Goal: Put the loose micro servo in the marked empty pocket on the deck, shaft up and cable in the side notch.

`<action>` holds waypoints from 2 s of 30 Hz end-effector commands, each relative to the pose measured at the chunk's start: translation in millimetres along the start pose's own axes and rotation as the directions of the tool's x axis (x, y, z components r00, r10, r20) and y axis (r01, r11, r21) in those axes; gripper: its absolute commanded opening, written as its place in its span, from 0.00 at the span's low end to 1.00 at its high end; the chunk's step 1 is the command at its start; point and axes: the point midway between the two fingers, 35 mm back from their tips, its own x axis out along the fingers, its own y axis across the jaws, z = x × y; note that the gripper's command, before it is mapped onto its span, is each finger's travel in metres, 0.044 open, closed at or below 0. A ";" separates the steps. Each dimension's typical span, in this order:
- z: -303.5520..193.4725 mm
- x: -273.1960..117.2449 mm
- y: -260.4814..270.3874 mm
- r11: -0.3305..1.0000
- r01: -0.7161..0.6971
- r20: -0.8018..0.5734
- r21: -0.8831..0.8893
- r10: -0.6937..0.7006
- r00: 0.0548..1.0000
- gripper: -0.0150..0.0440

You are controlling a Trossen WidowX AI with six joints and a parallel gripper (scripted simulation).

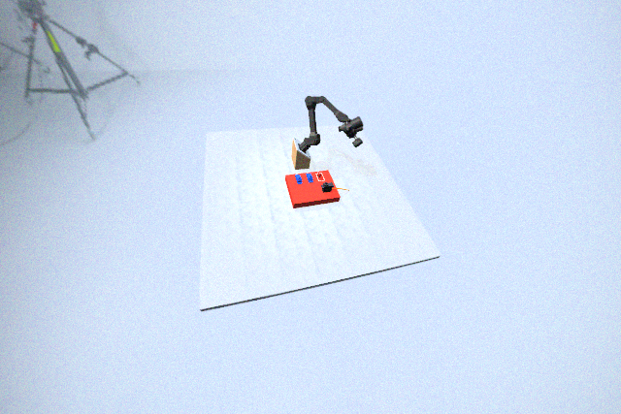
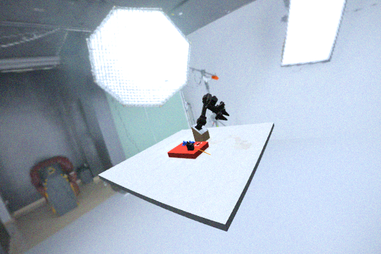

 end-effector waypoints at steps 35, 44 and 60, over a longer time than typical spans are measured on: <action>-41.4 -18.3 -113.9 0.645 0.373 -0.234 0.667 -0.294 0.927 1.00; -55.1 -27.5 -134.9 0.471 0.426 -0.294 0.772 -0.330 0.897 1.00; -92.1 -54.9 -177.8 -0.045 0.447 -0.432 0.893 -0.360 0.827 1.00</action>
